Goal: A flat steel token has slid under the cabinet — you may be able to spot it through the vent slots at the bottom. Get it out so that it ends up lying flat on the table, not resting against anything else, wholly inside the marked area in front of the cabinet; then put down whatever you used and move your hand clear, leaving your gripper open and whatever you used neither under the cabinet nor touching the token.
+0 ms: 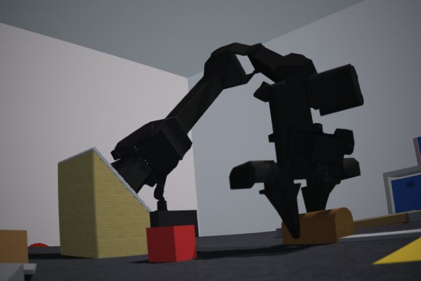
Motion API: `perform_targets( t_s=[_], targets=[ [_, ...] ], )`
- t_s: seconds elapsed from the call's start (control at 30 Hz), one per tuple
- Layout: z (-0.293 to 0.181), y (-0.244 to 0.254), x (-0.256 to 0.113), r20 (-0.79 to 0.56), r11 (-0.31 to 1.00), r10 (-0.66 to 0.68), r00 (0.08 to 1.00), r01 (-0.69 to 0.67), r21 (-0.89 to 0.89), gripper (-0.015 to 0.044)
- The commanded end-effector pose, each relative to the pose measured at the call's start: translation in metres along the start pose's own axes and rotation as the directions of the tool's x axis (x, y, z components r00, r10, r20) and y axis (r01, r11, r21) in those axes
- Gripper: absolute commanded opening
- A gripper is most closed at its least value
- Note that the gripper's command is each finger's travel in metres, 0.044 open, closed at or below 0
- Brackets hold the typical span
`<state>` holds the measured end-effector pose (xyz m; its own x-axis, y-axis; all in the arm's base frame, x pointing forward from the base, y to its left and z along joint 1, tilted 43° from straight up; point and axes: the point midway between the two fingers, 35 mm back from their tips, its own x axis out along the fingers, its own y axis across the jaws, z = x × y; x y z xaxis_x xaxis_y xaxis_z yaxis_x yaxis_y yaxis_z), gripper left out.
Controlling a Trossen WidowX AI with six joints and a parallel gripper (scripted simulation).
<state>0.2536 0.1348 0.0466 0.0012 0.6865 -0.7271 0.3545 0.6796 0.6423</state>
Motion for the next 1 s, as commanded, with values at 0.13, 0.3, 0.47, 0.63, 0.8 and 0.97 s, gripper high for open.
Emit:
perform_targets(
  t_s=[0.13, 0.3, 0.47, 0.63, 0.8, 0.97],
  targets=[
    [-0.005, 0.000, -0.001, -0.002, 1.000, -0.001, 1.000, 0.001, 0.001, 0.0000],
    [-0.010, 0.000, -0.001, -0.002, 1.000, -0.001, 1.000, 0.001, 0.001, 0.0000],
    [-0.014, 0.000, -0.002, -0.003, 1.000, -0.001, 1.000, 0.001, 0.001, 0.0000],
    [-0.019, 0.001, -0.002, -0.003, 1.000, -0.001, 1.000, 0.001, 0.001, 0.0000],
    [-0.023, 0.001, -0.003, -0.004, 1.000, -0.001, 1.000, 0.001, 0.002, 0.0000],
    [-0.027, 0.001, -0.003, -0.004, 1.000, -0.001, 1.000, 0.001, 0.002, 0.0000]
  ],
)
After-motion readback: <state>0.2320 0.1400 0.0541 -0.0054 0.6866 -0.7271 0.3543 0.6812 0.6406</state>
